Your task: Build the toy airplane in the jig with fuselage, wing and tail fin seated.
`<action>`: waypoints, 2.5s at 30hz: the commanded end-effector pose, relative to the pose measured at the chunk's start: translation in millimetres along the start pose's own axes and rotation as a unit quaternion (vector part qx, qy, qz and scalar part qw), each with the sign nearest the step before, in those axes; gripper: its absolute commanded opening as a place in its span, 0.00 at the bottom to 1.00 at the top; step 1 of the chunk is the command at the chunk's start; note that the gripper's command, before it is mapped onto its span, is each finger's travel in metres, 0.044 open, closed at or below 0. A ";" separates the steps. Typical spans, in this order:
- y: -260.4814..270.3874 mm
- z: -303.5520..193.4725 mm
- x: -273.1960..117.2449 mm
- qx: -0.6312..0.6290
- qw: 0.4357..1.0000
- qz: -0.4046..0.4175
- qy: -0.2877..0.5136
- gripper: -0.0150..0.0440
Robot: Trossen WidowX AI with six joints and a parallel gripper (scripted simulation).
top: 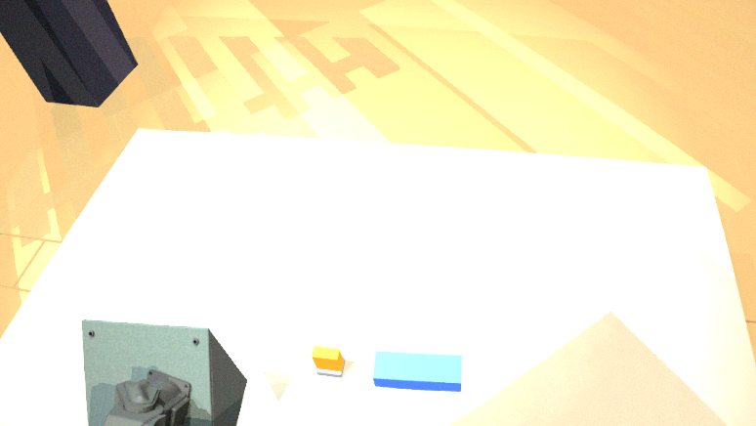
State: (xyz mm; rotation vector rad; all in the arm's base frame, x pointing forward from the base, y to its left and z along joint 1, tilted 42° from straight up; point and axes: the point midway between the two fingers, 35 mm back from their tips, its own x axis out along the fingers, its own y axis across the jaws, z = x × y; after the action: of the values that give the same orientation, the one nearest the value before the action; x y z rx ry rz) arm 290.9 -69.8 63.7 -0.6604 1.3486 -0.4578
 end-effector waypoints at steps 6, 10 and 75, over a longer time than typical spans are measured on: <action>-0.2 0.2 -0.3 0.001 1.000 0.000 0.000 1.00; -0.2 0.2 -0.3 0.001 1.000 0.000 0.000 1.00; 247.4 52.3 -39.0 -0.044 0.999 0.008 -0.003 1.00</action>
State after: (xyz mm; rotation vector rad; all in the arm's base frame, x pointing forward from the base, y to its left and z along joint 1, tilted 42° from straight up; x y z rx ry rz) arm 316.8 152.0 -64.4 -0.7151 1.3759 -0.3846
